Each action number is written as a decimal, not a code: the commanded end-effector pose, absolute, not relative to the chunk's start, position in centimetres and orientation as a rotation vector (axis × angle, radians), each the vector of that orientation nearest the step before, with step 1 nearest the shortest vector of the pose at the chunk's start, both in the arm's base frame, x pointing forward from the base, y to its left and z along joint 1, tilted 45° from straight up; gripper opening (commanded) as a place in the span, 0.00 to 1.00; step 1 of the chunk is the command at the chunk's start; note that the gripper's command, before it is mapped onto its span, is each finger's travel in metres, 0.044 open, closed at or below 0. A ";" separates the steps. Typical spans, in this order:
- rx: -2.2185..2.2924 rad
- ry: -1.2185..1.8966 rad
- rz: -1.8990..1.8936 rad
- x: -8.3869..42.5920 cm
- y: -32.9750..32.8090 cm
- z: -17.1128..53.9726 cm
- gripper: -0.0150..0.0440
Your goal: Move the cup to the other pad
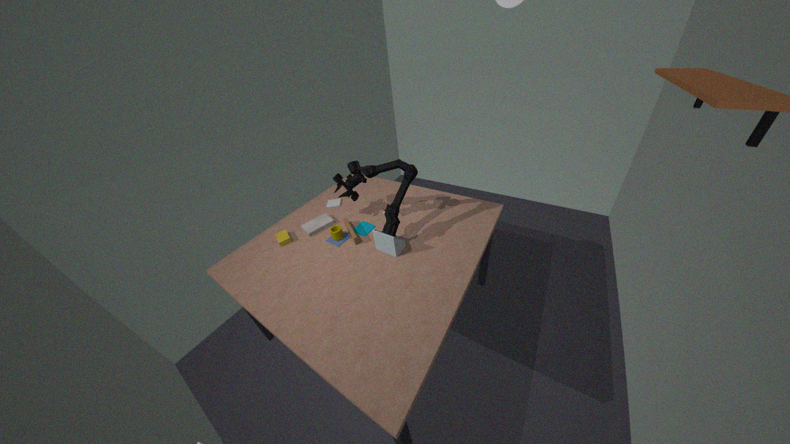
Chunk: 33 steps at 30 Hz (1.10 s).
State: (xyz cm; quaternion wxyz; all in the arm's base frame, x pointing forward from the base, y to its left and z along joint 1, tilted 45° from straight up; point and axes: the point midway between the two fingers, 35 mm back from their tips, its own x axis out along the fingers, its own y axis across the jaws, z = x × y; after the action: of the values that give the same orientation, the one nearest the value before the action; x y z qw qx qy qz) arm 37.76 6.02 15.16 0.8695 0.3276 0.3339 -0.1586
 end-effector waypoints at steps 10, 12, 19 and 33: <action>0.731 0.807 -1.251 32.9 9.2 -0.1 0.54; 0.688 0.727 -1.357 31.9 9.3 -1.4 0.54; 0.628 0.608 -1.455 30.1 9.2 -2.4 0.54; 0.628 0.608 -1.455 30.3 8.6 -3.1 0.54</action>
State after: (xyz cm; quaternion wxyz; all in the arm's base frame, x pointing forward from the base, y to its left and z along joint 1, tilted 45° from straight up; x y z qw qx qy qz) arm 30.35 9.01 -2.58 0.6613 0.2815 0.2697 -0.6409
